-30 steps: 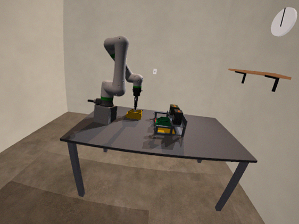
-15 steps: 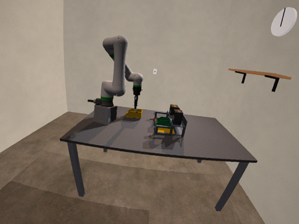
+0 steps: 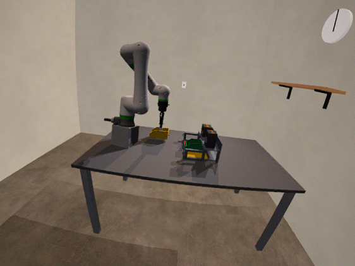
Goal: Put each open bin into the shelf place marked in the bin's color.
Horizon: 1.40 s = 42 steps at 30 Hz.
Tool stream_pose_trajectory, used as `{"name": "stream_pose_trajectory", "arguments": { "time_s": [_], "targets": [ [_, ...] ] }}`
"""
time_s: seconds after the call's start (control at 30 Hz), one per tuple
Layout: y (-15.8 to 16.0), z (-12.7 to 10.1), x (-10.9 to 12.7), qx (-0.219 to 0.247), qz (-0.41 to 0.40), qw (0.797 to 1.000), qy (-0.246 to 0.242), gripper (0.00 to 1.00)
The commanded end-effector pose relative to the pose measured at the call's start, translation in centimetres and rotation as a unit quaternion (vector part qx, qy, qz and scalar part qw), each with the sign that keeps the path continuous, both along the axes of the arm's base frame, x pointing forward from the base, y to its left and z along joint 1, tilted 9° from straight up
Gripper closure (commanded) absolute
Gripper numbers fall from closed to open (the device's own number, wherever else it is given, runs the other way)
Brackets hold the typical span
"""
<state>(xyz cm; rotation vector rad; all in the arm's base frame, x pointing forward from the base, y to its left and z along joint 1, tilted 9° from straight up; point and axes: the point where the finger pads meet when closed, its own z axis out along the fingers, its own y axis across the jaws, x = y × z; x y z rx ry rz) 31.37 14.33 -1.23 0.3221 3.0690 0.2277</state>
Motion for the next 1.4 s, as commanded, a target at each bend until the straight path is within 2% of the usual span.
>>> {"name": "stream_pose_trajectory", "arguments": {
  "time_s": [0.0,1.37],
  "targets": [
    [-0.04,0.3,0.0,0.0,0.0,1.0,0.0,1.0],
    [-0.22,0.93,-0.02,0.0,0.0,1.0,0.0,1.0]
  ]
}}
